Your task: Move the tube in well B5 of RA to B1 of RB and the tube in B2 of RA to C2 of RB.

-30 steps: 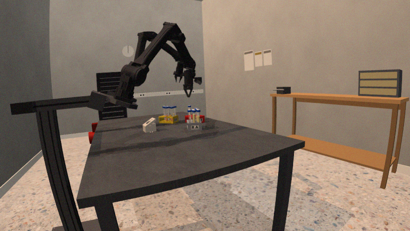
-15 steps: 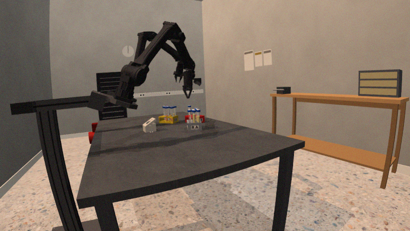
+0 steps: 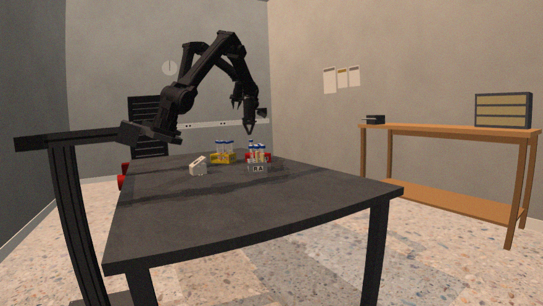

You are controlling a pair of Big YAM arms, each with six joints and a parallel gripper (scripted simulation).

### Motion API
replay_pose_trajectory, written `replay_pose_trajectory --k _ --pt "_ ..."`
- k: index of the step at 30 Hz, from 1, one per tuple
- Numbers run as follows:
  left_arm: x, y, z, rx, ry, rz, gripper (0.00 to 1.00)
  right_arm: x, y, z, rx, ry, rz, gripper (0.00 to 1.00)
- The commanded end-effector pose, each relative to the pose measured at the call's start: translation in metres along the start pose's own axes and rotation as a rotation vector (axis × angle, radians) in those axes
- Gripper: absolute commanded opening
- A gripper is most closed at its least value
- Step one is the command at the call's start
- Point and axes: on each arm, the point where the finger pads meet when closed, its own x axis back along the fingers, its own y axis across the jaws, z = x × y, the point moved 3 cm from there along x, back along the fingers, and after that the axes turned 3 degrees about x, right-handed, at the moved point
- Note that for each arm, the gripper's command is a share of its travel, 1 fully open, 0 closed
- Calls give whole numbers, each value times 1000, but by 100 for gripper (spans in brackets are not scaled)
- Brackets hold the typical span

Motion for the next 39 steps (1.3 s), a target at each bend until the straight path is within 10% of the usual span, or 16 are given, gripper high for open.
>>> replay_pose_trajectory --k 1,39 --pt "13 -5 -14 13 -29 23 30 -18 -2 -4 1 1 5 30" --pt "13 -5 -14 13 -29 23 30 -20 14 -15 -14 -17 -48 30"
